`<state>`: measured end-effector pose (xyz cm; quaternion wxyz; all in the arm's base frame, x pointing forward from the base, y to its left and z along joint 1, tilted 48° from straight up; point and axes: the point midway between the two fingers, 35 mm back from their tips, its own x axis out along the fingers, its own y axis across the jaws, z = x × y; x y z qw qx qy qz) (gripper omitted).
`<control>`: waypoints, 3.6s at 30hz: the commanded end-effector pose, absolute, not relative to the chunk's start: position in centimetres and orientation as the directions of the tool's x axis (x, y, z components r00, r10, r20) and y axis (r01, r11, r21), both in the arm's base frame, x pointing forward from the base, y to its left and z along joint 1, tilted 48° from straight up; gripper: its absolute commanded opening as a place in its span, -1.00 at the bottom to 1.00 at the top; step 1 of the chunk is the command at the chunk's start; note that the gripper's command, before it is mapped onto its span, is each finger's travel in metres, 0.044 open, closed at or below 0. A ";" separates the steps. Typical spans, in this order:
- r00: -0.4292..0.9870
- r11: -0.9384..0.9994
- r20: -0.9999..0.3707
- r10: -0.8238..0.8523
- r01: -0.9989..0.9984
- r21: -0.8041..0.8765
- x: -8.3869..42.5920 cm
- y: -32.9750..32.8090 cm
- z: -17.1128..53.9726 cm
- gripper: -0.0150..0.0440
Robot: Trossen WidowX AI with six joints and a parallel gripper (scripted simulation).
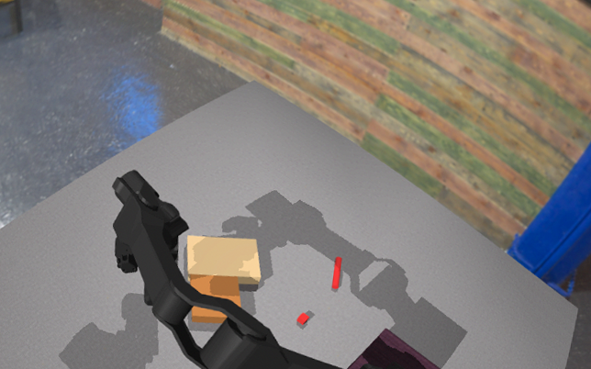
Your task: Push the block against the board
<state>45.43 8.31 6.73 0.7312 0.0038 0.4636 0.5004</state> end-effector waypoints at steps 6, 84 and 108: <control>0.061 0.500 -0.684 0.727 -0.729 0.467 41.1 3.9 1.6 -0.49; 0.050 0.488 -0.676 0.735 -0.732 0.475 31.7 3.2 -8.5 -0.49; 0.063 0.603 -0.680 0.731 -0.528 0.599 32.3 0.5 -3.3 -0.49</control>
